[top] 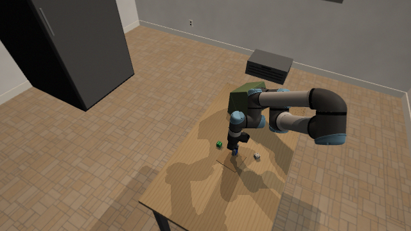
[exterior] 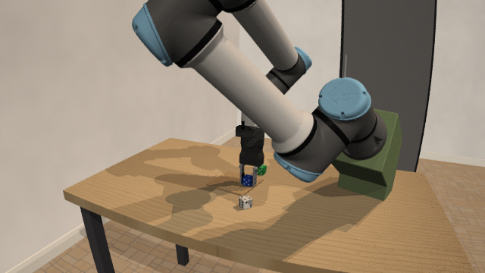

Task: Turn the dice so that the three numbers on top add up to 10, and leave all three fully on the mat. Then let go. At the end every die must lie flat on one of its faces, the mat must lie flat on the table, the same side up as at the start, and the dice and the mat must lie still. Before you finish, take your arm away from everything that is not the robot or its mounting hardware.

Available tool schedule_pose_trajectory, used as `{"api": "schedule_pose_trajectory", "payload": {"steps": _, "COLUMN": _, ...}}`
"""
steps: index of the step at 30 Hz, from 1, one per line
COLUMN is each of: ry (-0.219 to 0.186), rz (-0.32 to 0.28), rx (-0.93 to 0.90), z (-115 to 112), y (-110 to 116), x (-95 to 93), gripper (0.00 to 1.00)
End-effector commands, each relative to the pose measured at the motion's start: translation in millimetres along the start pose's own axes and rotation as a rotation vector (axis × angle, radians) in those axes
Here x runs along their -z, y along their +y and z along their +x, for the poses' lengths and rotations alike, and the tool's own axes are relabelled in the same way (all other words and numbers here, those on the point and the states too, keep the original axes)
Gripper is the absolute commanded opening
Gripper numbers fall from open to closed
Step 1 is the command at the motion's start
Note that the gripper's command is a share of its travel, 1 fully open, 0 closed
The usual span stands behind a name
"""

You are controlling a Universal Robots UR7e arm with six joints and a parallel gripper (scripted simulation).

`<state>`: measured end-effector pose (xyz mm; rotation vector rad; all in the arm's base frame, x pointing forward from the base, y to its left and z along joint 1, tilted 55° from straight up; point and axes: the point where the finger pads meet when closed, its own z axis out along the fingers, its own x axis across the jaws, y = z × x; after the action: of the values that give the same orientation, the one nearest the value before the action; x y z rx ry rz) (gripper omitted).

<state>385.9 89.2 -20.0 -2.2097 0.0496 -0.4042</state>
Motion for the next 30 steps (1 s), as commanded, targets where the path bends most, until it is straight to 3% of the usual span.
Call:
{"api": "schedule_pose_trajectory", "payload": {"steps": 1, "ry": 0.001, "rz": -0.001, "rx": 0.0, "z": 0, "y": 0, "x": 0.3, "gripper": 0.81}}
{"api": "schedule_pose_trajectory", "payload": {"steps": 4, "ry": 0.001, "rz": -0.001, "rx": 0.0, "z": 0, "y": 0, "x": 0.3, "gripper": 0.81}}
{"api": "schedule_pose_trajectory", "payload": {"steps": 5, "ry": 0.001, "rz": -0.001, "rx": 0.0, "z": 0, "y": 0, "x": 0.3, "gripper": 0.87}}
{"api": "schedule_pose_trajectory", "payload": {"steps": 21, "ry": 0.001, "rz": -0.001, "rx": 0.0, "z": 0, "y": 0, "x": 2.4, "gripper": 0.87}}
{"api": "schedule_pose_trajectory", "payload": {"steps": 30, "ry": 0.001, "rz": -0.001, "rx": 0.0, "z": 0, "y": 0, "x": 22.5, "gripper": 0.87}}
